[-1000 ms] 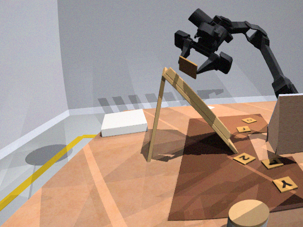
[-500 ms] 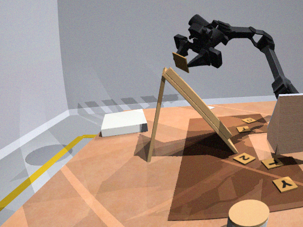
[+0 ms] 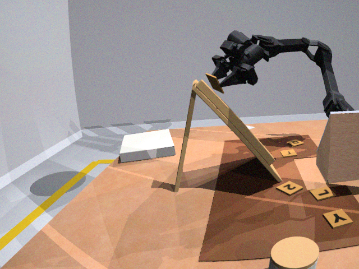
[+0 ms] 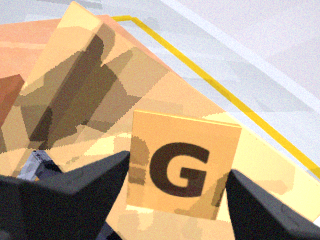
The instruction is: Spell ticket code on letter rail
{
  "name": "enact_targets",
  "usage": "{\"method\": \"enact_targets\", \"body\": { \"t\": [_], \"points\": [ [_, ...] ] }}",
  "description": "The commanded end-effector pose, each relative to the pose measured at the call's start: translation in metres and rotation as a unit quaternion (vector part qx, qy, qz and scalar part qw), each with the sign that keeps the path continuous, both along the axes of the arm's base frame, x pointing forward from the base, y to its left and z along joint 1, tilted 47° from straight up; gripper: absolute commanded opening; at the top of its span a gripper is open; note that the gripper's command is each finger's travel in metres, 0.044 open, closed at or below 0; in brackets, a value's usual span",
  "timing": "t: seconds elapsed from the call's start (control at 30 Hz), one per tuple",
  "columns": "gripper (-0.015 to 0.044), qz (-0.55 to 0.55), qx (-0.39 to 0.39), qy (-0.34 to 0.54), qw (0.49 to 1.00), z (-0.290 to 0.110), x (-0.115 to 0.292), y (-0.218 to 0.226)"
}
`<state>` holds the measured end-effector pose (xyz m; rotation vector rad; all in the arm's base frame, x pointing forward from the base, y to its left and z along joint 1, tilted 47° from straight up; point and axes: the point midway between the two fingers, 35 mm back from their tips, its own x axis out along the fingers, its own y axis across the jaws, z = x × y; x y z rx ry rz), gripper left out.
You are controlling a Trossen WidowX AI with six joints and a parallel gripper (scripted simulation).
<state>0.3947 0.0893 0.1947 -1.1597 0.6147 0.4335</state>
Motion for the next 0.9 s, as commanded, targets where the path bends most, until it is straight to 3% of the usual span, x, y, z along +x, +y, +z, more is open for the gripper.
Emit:
{"method": "enact_targets", "body": {
  "t": [0.0, 0.87],
  "points": [
    [0.0, -0.027, 0.015, -0.011, 0.999, 0.01, -0.002, -0.02],
    [0.0, -0.262, 0.069, -0.106, 0.957, 0.075, -0.059, -0.18]
  ]
}}
